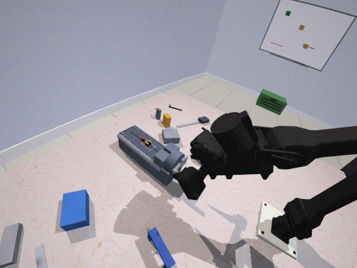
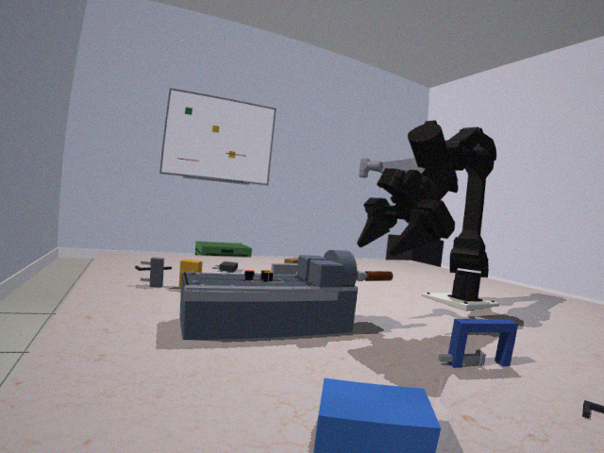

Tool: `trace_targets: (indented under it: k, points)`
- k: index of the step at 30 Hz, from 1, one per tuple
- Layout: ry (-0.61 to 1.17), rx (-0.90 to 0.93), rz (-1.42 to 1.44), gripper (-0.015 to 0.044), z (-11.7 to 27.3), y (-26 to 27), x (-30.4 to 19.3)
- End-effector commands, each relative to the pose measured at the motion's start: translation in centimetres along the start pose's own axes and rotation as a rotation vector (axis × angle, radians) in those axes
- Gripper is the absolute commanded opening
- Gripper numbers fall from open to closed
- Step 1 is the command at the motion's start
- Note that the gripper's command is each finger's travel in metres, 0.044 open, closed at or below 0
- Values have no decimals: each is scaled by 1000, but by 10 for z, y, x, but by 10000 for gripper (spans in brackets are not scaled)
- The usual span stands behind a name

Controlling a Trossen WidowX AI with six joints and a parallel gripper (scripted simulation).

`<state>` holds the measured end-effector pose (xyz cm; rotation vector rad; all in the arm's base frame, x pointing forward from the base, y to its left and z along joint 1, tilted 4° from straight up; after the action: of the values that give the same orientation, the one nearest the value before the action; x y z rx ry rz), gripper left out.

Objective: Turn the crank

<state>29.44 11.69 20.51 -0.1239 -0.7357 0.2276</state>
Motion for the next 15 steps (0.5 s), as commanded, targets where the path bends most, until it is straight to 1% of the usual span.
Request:
trace_targets:
  k: [1, 8, 11, 15]
  points:
    - [-21, 0, -5, 440, 17, -3, 17]
    - [-13, -2, -9, 440, 44, -10, 39]
    - [-10, 2, -7, 440, 43, -12, 43]
    - [3, 27, 3, 440, 32, -19, 60]
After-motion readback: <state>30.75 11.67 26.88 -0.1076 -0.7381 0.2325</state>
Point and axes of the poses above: the point midway between the two fingers, 35 mm back from their tips, its own z axis back along the fingers, its own y axis across the jaws, x = y × z, the point moved 9 cm from there along z, back along the fingers, and after that the axes turned 12 degrees about z, right-handed, at the moved point
